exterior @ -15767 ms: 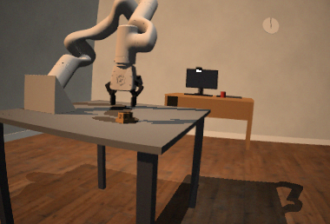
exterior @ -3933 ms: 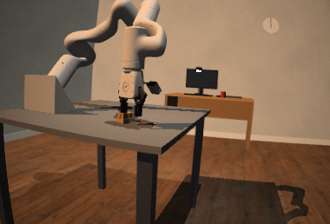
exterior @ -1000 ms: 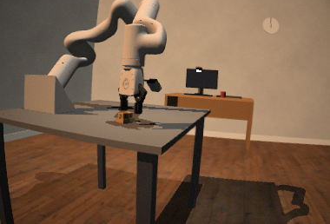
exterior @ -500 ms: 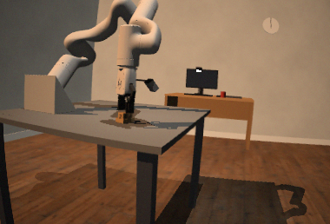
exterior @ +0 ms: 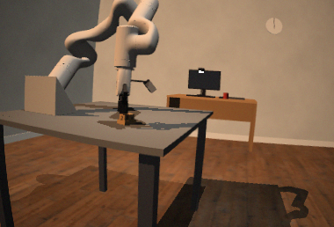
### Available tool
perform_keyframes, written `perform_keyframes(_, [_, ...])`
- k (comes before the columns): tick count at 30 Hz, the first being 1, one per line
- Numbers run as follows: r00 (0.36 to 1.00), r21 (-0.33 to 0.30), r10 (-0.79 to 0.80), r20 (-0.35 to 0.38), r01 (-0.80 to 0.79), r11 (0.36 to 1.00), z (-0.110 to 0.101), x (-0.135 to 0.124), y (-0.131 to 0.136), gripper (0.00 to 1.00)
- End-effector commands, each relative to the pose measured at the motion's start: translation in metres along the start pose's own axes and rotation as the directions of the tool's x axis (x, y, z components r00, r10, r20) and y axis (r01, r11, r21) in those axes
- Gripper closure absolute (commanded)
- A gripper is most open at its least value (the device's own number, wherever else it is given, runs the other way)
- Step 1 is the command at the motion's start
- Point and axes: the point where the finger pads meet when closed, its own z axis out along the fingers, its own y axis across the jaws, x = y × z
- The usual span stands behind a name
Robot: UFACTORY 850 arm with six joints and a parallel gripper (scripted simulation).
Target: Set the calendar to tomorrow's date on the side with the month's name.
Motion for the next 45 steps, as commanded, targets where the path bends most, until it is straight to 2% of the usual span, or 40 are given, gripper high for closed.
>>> perform_keyframes(1, [1.0,-0.001,0.016,0.001,-0.016,1.0,-0.001,-0.008,-0.007,0.0])
perform_keyframes(6, [0.999,-0.001,0.035,0.001,-0.035,0.999,-0.001,-0.008,-0.007,0.0])
perform_keyframes(13, [0.962,-0.002,0.274,0.001,-0.274,0.962,-0.001,-0.012,-0.011,0.0])
perform_keyframes(16, [0.962,-0.002,0.274,0.001,-0.274,0.962,-0.001,-0.027,-0.025,0.0])
perform_keyframes(23, [0.956,-0.002,0.293,0.001,-0.293,0.956,-0.001,-0.029,-0.027,0.0])
perform_keyframes(26, [0.927,-0.002,0.374,0.001,-0.374,0.927,-0.001,-0.03,-0.028,0.0])
perform_keyframes(30, [0.858,-0.002,0.514,0.001,-0.514,0.858,-0.001,-0.033,-0.03,0.0])
perform_keyframes(33, [0.858,-0.002,0.514,0.001,-0.514,0.858,-0.001,-0.048,-0.044,0.0])
perform_keyframes(40, [0.846,-0.002,0.533,0.0,-0.533,0.846,-0.001,-0.05,-0.046,0.0])
perform_keyframes(45, [0.733,-0.002,0.68,0.0,-0.68,0.733,-0.001,-0.053,-0.048,0.0])
